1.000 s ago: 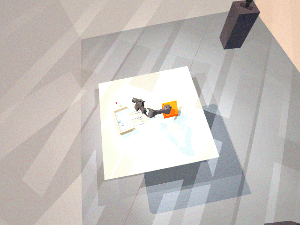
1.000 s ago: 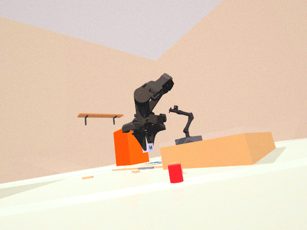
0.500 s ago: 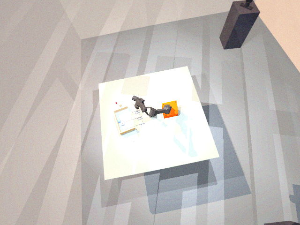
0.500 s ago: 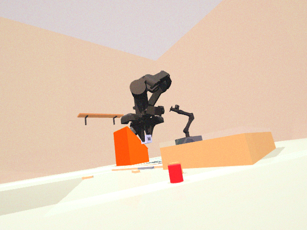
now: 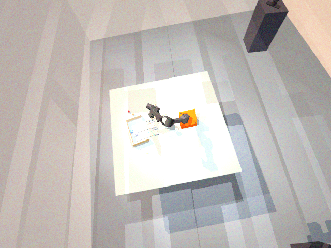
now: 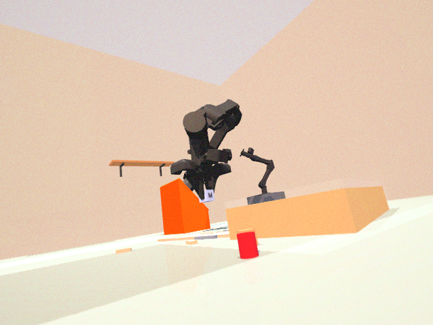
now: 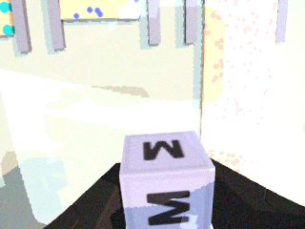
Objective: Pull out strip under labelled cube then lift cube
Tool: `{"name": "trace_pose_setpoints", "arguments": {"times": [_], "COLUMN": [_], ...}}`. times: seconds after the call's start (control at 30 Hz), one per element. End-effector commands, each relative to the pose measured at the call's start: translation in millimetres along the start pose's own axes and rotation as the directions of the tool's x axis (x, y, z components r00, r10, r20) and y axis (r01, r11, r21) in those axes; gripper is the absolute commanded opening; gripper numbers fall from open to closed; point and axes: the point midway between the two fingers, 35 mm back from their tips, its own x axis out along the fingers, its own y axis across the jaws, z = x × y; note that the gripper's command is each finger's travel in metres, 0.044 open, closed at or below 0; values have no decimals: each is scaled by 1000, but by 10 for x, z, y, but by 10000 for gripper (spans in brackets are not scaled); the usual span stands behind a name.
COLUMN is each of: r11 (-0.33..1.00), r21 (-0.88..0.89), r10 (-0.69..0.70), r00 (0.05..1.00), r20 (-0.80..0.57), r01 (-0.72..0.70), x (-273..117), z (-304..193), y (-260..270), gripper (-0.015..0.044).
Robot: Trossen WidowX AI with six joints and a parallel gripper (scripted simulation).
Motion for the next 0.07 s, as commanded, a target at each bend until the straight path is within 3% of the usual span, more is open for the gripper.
{"name": "trace_pose_setpoints", "arguments": {"times": [0.0, 0.03], "r11": [1000, 1000], "r21": [-4, -4], "r10": [-2, -2], "r00": [1000, 1000], "r20": [-2, -2], "r01": [2, 2], "x": [-6, -6], "z": [1, 1], "y": [-2, -2], "gripper": [0, 0]}}
